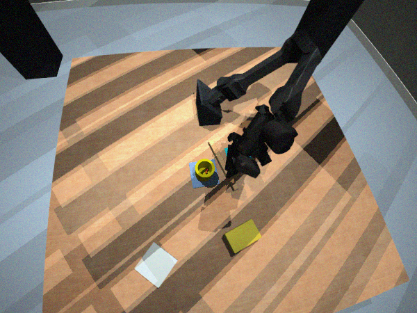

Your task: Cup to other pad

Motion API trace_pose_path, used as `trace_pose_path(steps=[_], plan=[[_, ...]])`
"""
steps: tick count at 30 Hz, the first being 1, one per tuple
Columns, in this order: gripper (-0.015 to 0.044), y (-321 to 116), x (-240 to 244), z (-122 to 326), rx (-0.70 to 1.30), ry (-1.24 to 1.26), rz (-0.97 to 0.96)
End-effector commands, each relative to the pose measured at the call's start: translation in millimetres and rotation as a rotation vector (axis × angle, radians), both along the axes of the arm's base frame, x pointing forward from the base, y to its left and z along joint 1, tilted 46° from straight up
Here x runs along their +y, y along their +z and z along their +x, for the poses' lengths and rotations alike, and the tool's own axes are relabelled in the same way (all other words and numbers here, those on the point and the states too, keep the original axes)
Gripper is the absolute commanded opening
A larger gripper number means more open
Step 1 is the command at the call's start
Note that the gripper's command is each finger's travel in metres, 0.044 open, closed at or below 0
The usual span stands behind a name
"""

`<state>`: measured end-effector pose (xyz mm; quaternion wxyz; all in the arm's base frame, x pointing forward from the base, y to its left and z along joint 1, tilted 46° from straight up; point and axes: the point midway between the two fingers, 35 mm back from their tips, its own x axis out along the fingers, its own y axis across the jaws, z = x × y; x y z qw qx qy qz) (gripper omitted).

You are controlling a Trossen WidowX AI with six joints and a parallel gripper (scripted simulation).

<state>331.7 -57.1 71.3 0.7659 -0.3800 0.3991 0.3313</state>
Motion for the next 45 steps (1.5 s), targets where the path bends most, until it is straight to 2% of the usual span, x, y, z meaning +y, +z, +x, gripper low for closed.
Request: trace_pose_path(steps=[1, 8, 45], plan=[[0.0166, -61, -9, -41, 0.203, 0.381, 0.150], [0.0166, -91, -8, -75, 0.190, 0.642, 0.412], [0.0166, -119, 18, -72, 0.187, 0.645, 0.417]])
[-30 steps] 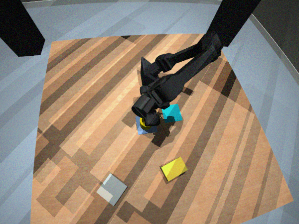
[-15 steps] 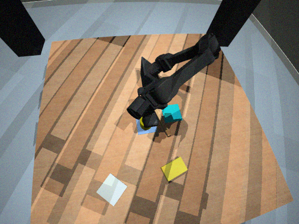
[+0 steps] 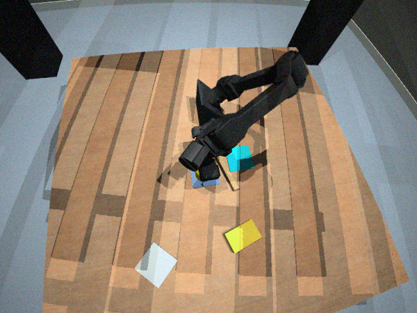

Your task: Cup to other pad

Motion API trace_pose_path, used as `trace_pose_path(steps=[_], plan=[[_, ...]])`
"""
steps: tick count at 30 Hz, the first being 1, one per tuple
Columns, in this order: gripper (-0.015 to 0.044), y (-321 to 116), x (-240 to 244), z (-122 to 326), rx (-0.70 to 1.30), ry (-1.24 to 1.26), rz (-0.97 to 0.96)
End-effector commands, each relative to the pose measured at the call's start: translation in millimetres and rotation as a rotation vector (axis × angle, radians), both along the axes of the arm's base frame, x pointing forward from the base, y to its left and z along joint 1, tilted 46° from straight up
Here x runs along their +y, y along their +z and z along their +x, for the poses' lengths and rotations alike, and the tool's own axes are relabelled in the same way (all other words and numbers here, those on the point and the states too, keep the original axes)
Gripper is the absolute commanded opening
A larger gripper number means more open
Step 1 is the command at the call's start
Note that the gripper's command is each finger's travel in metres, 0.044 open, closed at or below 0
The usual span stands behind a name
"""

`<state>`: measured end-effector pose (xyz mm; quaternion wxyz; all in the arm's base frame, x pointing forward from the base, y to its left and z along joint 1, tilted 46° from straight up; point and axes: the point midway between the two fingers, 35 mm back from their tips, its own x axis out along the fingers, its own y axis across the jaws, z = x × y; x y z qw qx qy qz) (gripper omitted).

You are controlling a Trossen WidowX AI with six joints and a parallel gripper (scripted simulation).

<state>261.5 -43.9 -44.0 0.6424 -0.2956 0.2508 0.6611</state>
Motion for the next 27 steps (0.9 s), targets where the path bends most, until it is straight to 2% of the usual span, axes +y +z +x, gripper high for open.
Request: trace_pose_path(steps=[1, 20, 27], plan=[[0.0166, -5, 6, -2, 0.008, -0.004, 0.007], [0.0166, -21, 23, -4, 0.008, -0.003, 0.009], [0.0120, -20, 21, -2, 0.003, 0.001, 0.005]])
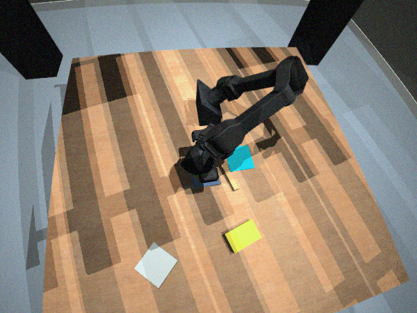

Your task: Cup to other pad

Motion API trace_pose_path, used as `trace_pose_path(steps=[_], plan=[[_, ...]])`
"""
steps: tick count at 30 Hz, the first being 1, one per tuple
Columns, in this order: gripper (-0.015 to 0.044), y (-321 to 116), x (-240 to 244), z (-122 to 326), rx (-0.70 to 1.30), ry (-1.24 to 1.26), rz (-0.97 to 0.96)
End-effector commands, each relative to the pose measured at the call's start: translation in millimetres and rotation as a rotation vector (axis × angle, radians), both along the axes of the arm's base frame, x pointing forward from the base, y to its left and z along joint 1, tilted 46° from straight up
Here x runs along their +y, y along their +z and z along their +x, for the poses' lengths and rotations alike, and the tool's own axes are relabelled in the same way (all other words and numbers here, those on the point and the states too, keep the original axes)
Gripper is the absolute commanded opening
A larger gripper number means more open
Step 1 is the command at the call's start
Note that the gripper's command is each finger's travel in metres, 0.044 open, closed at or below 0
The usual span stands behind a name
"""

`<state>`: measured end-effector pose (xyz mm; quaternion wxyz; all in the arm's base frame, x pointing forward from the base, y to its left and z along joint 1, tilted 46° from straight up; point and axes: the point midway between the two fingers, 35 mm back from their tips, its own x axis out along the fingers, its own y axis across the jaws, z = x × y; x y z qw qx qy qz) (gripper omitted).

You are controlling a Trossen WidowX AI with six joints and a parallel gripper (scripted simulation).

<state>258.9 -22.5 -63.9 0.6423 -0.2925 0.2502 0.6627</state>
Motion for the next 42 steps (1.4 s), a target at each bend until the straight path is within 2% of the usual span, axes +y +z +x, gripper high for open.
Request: trace_pose_path(steps=[1, 15, 16, 30, 42], plan=[[0.0113, 0, 0, 0, -0.001, 0.000, 0.000], [0.0020, 0, 0, 0, -0.001, 0.000, 0.000], [0.0000, 0, 0, 0, -0.001, 0.000, 0.000], [0.0000, 33, -32, -3, 0.004, -0.004, 0.002], [0.0000, 31, -31, -6, 0.011, -0.009, 0.007]])
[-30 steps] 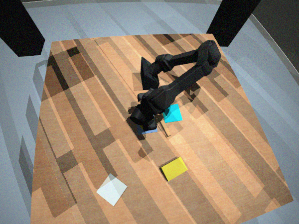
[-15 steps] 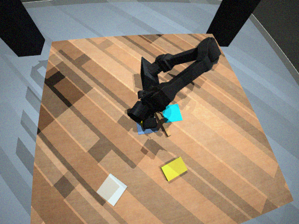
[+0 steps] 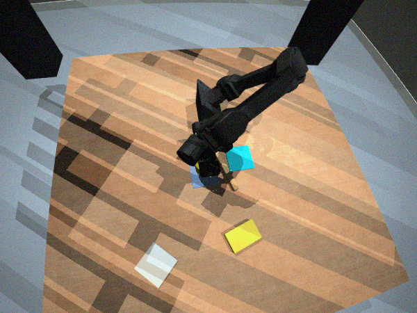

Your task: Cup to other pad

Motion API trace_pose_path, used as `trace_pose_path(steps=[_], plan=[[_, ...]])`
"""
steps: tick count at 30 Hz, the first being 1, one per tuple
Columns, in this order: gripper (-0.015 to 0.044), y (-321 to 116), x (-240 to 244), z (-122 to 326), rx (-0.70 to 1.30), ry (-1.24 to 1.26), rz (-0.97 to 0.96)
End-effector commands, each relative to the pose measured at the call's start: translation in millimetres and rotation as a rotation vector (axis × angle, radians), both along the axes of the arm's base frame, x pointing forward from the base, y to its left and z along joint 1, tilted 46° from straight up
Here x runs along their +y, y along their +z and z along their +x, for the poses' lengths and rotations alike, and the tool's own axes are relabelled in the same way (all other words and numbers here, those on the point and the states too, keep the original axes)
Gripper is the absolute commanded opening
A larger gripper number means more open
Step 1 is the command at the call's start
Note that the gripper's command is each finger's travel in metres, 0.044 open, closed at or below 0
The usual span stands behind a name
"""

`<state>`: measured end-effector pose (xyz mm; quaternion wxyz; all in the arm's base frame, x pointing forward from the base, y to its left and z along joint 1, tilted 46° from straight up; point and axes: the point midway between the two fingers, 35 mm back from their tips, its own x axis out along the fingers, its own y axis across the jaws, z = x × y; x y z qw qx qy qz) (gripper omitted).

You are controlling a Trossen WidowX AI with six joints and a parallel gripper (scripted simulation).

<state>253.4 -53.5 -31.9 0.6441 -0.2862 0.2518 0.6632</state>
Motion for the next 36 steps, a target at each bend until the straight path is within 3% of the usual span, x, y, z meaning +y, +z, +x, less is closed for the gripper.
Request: trace_pose_path(steps=[1, 36], plan=[[0.0000, -1, 0, 0, 0.001, -0.003, 0.000], [0.0000, 34, 31, -13, -0.003, 0.001, -0.003]])
